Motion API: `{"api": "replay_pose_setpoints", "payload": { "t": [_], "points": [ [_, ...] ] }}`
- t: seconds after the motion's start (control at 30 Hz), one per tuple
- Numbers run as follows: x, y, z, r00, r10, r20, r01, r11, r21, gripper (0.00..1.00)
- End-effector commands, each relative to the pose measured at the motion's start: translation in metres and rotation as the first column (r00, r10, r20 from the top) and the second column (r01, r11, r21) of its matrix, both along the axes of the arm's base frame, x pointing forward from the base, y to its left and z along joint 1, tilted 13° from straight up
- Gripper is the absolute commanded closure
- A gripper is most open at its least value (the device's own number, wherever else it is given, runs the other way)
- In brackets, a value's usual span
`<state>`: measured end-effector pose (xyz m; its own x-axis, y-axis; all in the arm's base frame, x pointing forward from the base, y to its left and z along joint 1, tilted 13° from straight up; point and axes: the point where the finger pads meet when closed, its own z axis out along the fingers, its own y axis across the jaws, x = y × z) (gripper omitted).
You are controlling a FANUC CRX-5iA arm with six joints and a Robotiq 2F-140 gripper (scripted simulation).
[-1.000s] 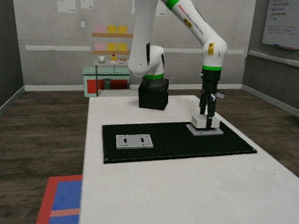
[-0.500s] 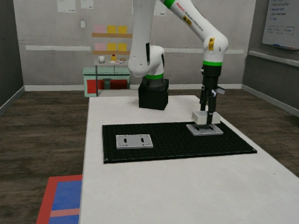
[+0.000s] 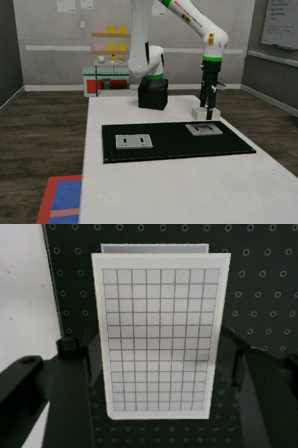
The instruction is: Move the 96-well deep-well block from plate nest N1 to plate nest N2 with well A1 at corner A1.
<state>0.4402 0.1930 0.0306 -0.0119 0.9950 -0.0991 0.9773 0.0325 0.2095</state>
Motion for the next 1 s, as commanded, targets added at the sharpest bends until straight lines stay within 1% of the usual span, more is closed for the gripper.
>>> {"api": "replay_pose_setpoints", "payload": {
  "t": [0.0, 0.57, 0.63, 0.7, 0.77, 0.97],
  "points": [
    [0.0, 0.001, 0.003, 1.0, 0.0, 0.001, 0.0, 1.0, 0.001, 0.9],
    [0.0, 0.001, 0.003, 1.0, 0.0, 0.001, 0.0, 1.0, 0.001, 0.9],
    [0.001, -0.006, 0.004, 0.998, -0.056, 0.006, 0.056, 0.998, 0.013, 0.9],
    [0.003, -0.012, 0.005, 0.998, -0.056, 0.006, 0.056, 0.998, 0.013, 0.9],
    [0.003, -0.012, 0.005, 0.998, -0.056, 0.006, 0.056, 0.998, 0.013, 0.9],
    [0.008, -0.031, 0.008, 0.998, -0.056, 0.006, 0.056, 0.998, 0.013, 0.9]
  ]
}}
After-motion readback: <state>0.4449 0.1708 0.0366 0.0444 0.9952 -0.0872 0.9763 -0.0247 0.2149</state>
